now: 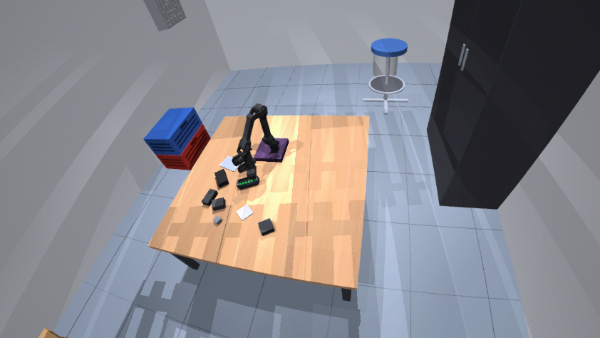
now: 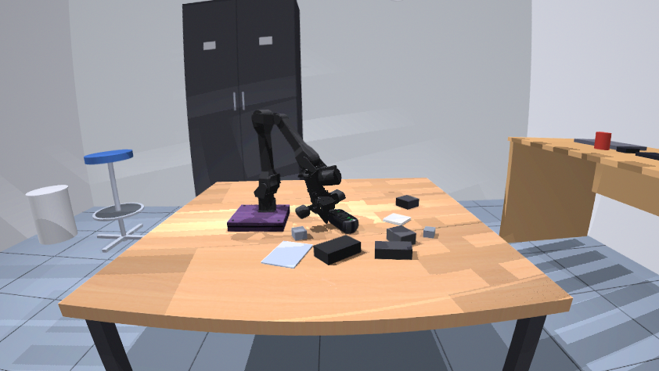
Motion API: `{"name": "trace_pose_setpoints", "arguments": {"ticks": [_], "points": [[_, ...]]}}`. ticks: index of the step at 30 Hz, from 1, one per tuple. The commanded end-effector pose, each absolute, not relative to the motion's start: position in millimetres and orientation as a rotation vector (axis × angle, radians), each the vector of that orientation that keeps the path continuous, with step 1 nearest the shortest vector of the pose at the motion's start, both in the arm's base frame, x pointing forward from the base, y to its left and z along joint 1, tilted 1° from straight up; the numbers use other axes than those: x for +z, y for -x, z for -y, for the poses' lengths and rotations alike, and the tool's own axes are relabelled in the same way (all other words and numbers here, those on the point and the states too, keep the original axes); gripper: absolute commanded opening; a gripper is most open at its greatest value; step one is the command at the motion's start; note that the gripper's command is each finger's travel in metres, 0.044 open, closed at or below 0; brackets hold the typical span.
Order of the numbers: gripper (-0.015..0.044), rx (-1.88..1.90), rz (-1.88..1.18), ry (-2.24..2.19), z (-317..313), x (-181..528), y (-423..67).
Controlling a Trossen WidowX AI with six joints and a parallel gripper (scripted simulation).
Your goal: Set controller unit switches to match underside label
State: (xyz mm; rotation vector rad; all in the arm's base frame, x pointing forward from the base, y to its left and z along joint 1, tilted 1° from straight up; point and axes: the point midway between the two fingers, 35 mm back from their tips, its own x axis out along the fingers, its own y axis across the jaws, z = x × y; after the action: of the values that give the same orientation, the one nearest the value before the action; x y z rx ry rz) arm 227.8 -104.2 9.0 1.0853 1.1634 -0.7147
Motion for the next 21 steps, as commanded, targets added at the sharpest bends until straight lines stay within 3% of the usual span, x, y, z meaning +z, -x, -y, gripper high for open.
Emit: {"name": "trace_pose_setpoints", "arguments": {"ticks": [1, 21], "points": [[0.0000, -0.689, -1.157, -1.087, 100.0, 9.5, -238.5], [0.0000, -0.690, -1.156, -1.085, 108.0, 62.3, -215.9]]}}
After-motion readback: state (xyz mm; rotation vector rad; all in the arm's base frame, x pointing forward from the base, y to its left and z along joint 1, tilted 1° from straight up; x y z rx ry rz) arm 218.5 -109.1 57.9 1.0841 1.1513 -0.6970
